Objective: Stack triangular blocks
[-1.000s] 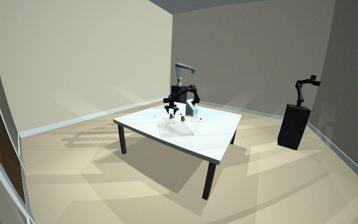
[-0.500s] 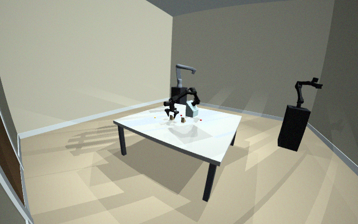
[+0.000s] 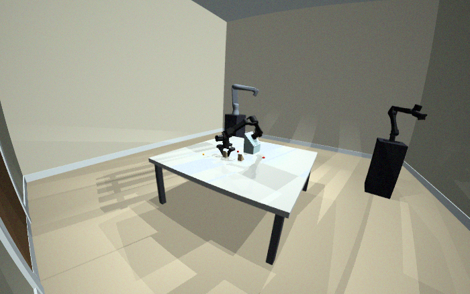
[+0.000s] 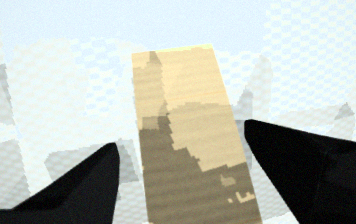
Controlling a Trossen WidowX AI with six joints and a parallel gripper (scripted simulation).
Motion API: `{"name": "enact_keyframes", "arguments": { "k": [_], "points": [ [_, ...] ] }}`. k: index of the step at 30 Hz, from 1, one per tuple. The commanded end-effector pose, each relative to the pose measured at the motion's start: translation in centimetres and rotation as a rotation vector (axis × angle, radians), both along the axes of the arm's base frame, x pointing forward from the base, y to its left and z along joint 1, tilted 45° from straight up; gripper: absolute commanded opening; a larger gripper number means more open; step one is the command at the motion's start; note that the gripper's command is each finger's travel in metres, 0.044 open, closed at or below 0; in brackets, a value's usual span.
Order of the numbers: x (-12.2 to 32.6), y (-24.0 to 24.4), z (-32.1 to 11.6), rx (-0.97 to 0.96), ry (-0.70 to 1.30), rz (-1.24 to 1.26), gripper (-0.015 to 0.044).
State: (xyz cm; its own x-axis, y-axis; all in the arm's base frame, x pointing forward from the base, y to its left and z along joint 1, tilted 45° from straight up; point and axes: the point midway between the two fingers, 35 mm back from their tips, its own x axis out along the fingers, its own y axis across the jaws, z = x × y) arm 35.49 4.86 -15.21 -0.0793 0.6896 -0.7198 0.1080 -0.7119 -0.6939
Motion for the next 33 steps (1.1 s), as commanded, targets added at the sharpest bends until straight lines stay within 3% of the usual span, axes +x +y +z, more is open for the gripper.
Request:
{"name": "enact_keyframes", "arguments": {
  "k": [1,4,11,15,33],
  "points": [
    [-0.1,0.1,-0.1,0.003,0.006,-0.005,0.023],
    [-0.1,0.1,-0.1,0.003,0.006,-0.005,0.0151],
    [-0.1,0.1,-0.1,0.003,0.006,-0.005,0.0105],
    [-0.1,0.1,0.0,0.003,0.006,-0.005,0.0],
    [0.2,-1.9,2.0,0.007,-0.038,0.032,0.0]
  ]
}}
